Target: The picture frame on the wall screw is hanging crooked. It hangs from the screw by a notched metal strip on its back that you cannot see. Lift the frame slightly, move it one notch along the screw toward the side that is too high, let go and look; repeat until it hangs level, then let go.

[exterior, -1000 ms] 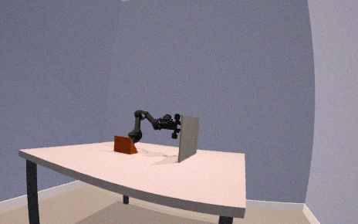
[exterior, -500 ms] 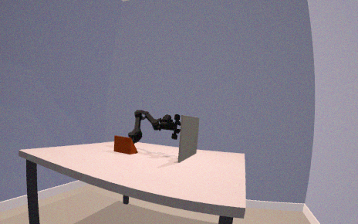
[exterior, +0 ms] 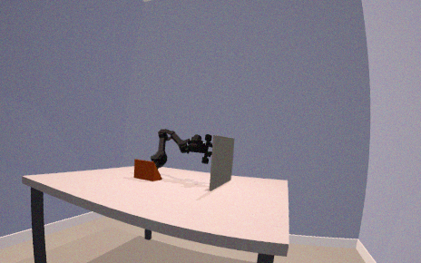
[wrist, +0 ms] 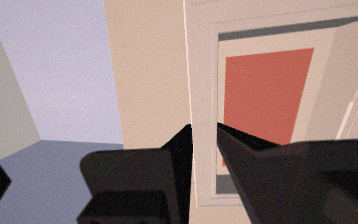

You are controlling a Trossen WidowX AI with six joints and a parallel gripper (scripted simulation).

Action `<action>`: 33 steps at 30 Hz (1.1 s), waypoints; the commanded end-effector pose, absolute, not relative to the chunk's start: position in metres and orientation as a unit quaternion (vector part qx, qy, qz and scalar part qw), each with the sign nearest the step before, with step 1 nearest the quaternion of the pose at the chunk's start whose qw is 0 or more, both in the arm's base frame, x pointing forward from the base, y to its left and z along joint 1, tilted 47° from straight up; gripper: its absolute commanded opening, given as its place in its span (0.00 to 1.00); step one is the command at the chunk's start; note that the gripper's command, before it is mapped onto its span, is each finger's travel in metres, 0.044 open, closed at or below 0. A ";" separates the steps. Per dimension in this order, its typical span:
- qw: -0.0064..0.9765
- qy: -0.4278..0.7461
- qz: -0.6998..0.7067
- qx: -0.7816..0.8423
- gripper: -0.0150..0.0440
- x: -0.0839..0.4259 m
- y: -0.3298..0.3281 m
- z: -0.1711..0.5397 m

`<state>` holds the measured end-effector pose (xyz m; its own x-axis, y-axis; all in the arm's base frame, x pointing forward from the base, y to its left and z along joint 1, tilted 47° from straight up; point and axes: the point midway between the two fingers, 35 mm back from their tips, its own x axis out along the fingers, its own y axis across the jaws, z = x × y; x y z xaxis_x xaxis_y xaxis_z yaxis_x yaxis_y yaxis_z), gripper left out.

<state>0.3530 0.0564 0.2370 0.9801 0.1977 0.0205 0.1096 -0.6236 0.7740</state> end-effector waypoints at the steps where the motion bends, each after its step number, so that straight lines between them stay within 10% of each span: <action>1: 0.414 0.085 0.052 0.905 0.25 0.353 0.057 0.237; 26: 0.355 0.089 0.048 0.929 0.25 0.353 0.058 0.235; 33: 0.364 0.089 0.047 0.926 0.57 0.353 0.058 0.235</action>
<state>0.3529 0.0576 0.2352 0.9797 0.1990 0.0235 0.1304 -0.7219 0.6796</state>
